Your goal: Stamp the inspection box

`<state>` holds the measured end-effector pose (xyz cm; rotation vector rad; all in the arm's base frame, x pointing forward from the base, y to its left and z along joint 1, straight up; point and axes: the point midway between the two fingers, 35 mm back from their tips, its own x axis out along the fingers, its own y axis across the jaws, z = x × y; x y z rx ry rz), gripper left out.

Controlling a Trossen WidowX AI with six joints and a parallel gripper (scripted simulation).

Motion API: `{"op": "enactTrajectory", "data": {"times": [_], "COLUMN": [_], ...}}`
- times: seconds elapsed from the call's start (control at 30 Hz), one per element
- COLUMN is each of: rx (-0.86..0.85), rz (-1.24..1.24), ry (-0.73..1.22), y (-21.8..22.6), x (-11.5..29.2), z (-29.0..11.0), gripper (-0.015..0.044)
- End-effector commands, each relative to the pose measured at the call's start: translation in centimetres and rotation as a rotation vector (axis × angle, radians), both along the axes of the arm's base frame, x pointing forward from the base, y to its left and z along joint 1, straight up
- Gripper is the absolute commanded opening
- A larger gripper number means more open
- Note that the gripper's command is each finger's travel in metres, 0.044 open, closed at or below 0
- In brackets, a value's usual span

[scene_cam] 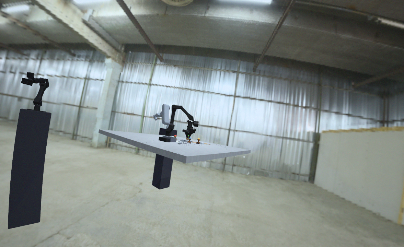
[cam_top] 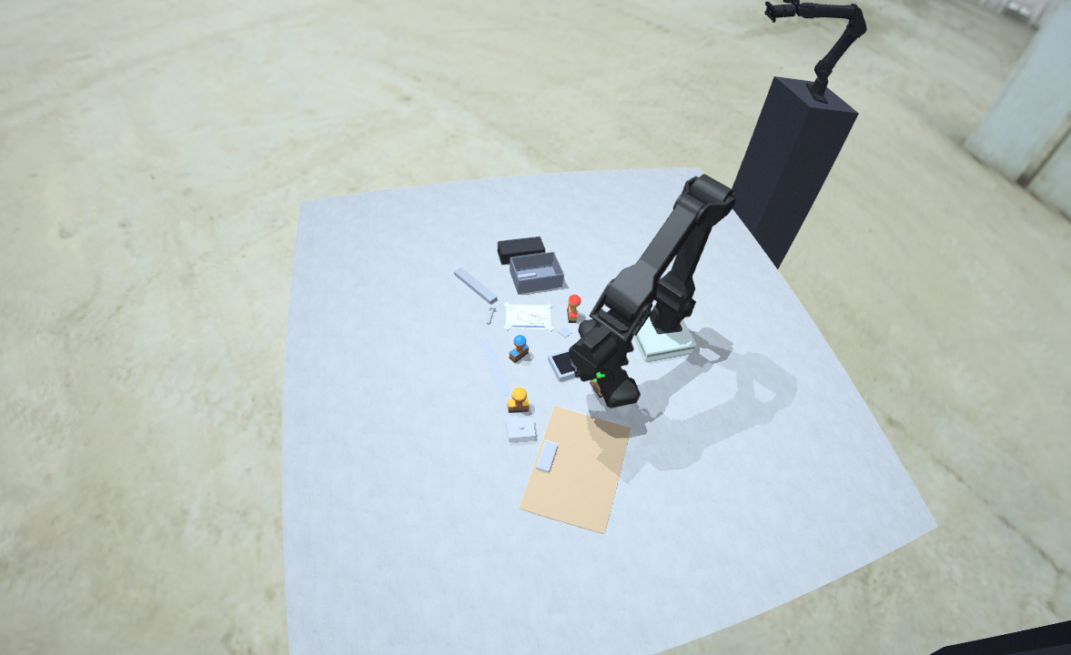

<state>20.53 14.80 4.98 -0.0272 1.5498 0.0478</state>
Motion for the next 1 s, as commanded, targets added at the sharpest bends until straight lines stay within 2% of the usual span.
{"op": "enactTrajectory", "data": {"times": [0.0, 0.97], "rx": [-0.001, -0.005], "rz": [-0.006, -0.006], "ry": [-0.003, -0.003], "y": [0.0, 0.1], "x": [0.1, 0.1], "z": [0.2, 1.6], "gripper": [0.0, 0.0]}}
